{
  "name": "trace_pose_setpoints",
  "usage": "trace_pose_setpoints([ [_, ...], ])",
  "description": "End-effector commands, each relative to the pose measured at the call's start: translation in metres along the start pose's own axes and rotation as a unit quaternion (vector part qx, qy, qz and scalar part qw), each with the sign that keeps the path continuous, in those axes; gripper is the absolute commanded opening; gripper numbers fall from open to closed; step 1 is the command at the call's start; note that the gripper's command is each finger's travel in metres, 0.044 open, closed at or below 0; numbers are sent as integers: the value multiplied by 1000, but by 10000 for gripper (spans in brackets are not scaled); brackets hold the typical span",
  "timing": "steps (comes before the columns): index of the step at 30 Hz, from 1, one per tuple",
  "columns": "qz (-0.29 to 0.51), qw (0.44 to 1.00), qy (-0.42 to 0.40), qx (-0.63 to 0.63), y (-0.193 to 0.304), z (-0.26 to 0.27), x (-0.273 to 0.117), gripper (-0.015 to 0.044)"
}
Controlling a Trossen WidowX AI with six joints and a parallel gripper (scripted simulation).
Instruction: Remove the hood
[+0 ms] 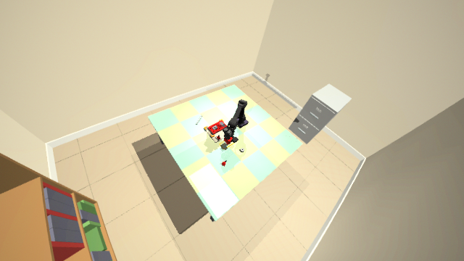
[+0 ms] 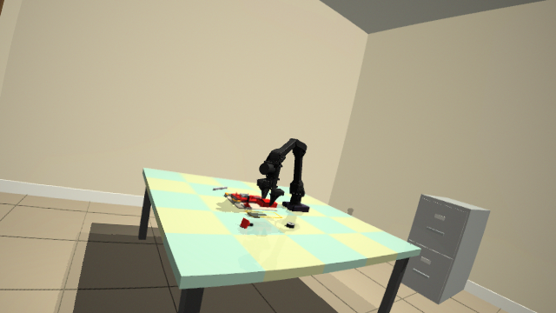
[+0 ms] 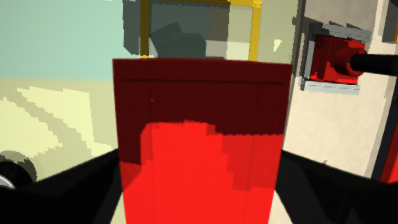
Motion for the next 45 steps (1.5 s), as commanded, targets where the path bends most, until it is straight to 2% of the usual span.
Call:
trace_pose_setpoints([
  [1, 0, 1000, 3, -2, 1, -1, 5, 0],
  [45, 0, 1000, 3, -2, 3, -3, 33, 0],
])
Point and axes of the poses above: the point midway between the two fingers, 35 mm back from their tips, its own x axis out along the fingers, its own z axis across the jaws, y = z × x, the point moved 9 cm from there along -x, back along the fingers, and after that the axes turned 11 degrees about x, right-handed, at the moved point
